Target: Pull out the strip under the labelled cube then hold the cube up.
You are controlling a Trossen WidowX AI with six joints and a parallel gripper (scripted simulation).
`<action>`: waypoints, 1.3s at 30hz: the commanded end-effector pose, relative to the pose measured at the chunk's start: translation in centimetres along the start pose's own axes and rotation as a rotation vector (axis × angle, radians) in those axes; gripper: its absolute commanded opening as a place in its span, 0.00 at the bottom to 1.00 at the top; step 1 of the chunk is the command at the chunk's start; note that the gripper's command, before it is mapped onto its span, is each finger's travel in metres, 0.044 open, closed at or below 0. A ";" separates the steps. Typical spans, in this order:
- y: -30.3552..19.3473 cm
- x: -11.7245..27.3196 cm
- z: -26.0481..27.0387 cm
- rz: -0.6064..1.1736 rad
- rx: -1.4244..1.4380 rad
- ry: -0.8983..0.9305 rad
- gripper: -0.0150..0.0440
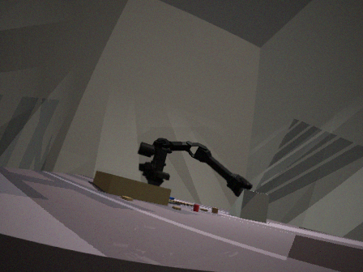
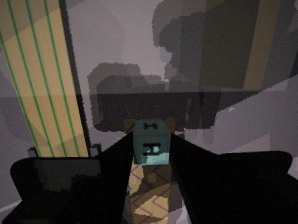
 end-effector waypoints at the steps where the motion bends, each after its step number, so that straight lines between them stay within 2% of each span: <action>1: -0.2 0.2 0.1 0.000 -0.001 0.000 0.25; 16: -5.5 4.1 1.8 0.002 0.009 -0.002 0.25; 23: -6.2 4.2 2.0 0.003 0.010 -0.002 0.25; 39: -11.5 4.4 3.7 0.005 0.012 -0.001 0.25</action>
Point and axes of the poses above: the point midway between the two fingers, 35 mm back from their tips, its own x axis back along the fingers, its own z axis across the jaws, y = z × x, the point moved 10 cm from there along x, back along the fingers, and after that the axes turned 8 degrees about -x, right-handed, at the moved point
